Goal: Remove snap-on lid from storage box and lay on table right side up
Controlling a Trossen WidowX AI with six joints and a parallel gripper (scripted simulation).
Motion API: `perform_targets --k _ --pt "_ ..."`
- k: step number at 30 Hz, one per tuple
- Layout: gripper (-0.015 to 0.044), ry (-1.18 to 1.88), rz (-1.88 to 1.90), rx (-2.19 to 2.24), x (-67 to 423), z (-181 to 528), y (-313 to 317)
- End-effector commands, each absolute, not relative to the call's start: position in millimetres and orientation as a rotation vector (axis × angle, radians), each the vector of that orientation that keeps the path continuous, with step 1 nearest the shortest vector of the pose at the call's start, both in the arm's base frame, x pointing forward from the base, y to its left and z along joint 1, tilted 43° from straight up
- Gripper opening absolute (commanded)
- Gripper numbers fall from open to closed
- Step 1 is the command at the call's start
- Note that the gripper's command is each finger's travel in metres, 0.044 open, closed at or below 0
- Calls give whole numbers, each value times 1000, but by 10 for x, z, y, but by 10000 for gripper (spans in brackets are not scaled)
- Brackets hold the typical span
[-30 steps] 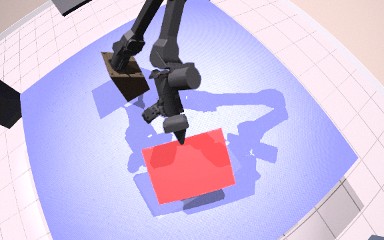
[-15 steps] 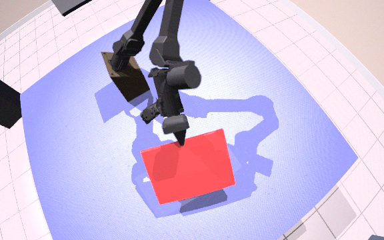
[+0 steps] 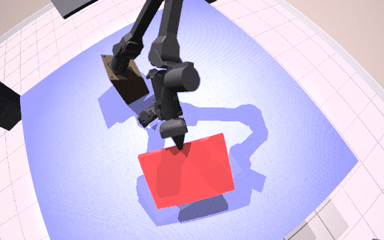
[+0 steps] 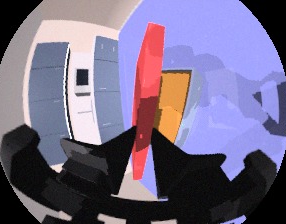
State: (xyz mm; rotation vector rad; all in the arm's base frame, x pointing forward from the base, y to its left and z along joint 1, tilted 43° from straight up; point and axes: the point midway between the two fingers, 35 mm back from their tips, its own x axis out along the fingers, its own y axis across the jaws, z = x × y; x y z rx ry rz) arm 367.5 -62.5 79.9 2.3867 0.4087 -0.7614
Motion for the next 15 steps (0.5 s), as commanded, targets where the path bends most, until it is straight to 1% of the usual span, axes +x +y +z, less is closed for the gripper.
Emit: perform_targets --k 1,15 --pt "0 395 -742 2384 3692 903 -696" --pt "0 394 -743 2384 3660 1037 -816"
